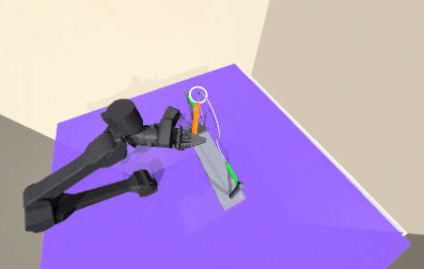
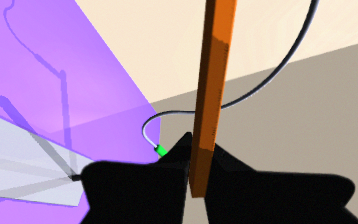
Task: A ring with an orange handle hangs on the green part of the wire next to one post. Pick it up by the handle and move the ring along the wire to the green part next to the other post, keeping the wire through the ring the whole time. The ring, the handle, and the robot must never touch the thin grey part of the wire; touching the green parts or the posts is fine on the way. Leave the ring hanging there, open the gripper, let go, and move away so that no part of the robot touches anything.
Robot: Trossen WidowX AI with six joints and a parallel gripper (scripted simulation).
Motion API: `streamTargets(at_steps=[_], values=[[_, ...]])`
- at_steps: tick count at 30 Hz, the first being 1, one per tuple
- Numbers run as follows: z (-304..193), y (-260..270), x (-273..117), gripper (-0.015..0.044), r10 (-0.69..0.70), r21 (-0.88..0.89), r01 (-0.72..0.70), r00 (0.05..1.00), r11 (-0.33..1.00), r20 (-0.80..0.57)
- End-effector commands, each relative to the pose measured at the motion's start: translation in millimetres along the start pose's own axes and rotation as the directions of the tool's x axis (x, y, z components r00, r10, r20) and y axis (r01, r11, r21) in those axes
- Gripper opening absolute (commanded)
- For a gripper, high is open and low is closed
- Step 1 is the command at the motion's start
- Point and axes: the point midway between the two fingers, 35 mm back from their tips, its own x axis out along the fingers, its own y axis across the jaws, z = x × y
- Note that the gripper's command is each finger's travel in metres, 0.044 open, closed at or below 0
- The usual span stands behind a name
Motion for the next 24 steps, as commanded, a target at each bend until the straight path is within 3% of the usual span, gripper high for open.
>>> streamTargets(at_steps=[1,24], values=[[-0.7,-4.0,-0.3,-0.0150,-0.031,-0.041,0.031,1.000,0.999,0.003],[1.9,-18.8,0.0,-0.0150,-0.186,-0.322,0.199,0.980,0.925,0.070]])
